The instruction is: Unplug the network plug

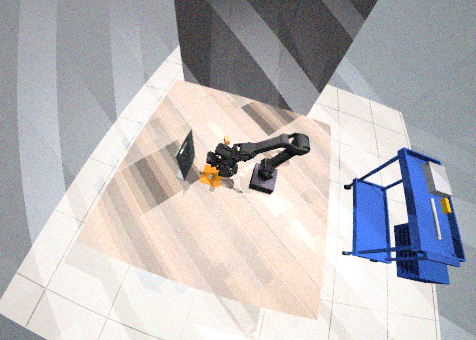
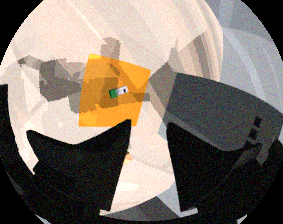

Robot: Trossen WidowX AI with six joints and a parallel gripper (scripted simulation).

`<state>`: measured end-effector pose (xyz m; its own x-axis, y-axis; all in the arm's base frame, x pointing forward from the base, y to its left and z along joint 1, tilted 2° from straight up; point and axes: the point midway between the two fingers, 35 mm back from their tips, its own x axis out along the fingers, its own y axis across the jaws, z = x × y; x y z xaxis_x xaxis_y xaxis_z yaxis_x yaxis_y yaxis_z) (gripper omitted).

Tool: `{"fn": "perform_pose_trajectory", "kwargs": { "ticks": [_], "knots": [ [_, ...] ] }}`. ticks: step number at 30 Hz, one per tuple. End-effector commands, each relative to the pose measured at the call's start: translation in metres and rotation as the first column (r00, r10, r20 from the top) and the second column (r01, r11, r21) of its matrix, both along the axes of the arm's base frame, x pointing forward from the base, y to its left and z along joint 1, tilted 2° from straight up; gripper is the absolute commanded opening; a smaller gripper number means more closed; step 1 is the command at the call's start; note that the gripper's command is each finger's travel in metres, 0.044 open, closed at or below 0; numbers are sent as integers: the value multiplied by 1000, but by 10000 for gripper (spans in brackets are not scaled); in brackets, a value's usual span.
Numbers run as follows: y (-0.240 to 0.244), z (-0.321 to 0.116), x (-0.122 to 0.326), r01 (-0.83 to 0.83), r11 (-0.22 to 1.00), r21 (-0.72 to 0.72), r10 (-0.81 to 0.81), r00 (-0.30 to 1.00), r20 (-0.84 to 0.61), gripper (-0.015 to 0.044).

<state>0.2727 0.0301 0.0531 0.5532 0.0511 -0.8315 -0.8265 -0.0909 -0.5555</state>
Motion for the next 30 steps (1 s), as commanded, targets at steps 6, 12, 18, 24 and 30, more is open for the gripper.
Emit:
{"fn": "perform_pose_trajectory", "kwargs": {
  "ticks": [6, 12, 18, 24, 30],
  "knots": [
    [0, 13, -3, -5, 1000, 1, 5, 1000, 4, 156],
    [0, 18, -1, 0, 1000, 0, 0, 1000, 0, 156],
    [1, 38, 3, -1, 1000, 0, 1, 1000, 1, 156],
    [1, 59, 4, -2, 1000, 1, 2, 1000, 2, 156],
    [1, 80, 4, -3, 1000, 1, 3, 1000, 3, 156]
  ]
}}
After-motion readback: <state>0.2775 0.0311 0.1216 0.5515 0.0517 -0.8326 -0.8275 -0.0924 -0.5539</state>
